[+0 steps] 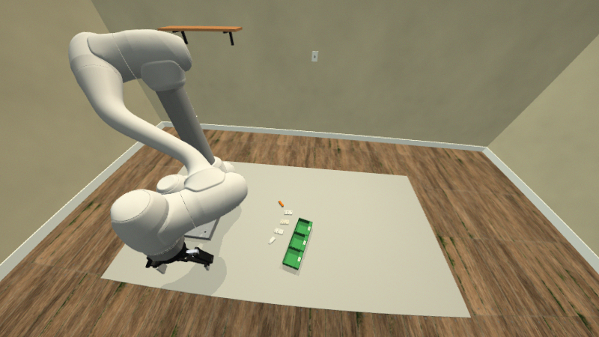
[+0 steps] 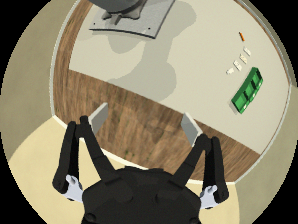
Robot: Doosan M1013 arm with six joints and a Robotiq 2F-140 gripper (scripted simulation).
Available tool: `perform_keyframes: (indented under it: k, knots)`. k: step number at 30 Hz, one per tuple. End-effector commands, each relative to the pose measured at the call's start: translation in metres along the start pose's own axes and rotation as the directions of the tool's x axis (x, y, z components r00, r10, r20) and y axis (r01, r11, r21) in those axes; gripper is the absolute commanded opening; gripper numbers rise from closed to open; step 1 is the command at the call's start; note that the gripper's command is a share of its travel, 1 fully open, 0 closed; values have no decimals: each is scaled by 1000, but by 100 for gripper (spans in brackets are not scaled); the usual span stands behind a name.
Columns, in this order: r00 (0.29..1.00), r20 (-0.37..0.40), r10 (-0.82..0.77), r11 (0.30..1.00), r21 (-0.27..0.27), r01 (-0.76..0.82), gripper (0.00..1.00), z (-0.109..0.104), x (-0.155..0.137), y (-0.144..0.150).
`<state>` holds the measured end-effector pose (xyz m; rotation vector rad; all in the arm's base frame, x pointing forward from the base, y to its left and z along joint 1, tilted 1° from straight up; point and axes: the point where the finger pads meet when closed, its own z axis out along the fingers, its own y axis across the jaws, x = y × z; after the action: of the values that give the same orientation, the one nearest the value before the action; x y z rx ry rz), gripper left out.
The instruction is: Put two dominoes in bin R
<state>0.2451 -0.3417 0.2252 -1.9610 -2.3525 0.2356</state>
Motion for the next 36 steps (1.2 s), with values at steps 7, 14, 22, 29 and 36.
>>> perform_keyframes:
  k: [7,14,22,29,36]
  knots:
    - [1000,0,0,1000,0,0,100,0,0,0]
    - [1000,0,0,1000,0,0,100,0,0,0]
    - [1000,0,0,1000,0,0,5,37,1,7]
    - [985,4,174,985,-21,-174,5,28,8,42]
    - [952,1,307,951,-38,-307,5,23,15,72]
